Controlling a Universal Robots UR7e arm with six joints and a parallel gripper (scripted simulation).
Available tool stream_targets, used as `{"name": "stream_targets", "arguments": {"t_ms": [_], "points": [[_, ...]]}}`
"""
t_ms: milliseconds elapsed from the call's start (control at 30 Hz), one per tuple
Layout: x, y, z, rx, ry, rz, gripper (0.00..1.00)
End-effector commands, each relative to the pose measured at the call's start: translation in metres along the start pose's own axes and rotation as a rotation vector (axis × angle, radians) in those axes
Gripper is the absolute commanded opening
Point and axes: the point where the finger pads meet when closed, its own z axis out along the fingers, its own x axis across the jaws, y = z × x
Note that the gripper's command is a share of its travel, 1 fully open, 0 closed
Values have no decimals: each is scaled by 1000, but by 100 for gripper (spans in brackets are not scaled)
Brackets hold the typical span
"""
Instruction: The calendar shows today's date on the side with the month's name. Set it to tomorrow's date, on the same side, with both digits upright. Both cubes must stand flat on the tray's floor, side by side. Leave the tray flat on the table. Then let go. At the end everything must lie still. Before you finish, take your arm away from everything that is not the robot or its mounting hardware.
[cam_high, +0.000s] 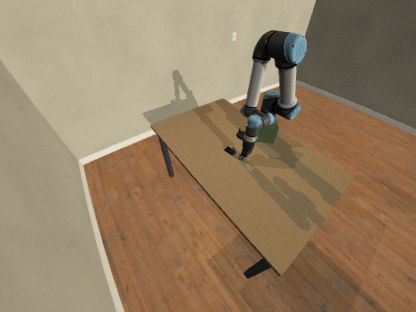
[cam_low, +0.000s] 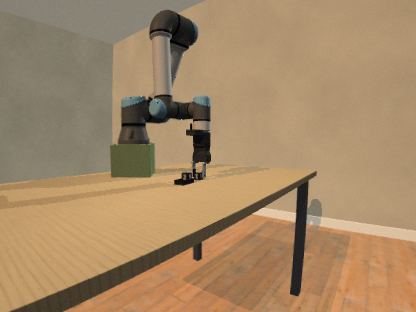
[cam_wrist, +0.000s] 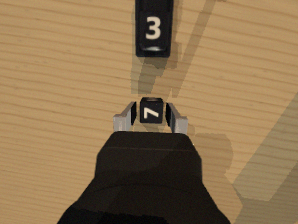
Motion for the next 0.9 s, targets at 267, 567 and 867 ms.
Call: {"name": "stream_targets", "arguments": {"t_ms": [267,567,867], "points": [[0,0,0,0,-1,0,87],[0,0,-4,0,-1,0,87],[0,0,-23,0,-1,0,87]]}}
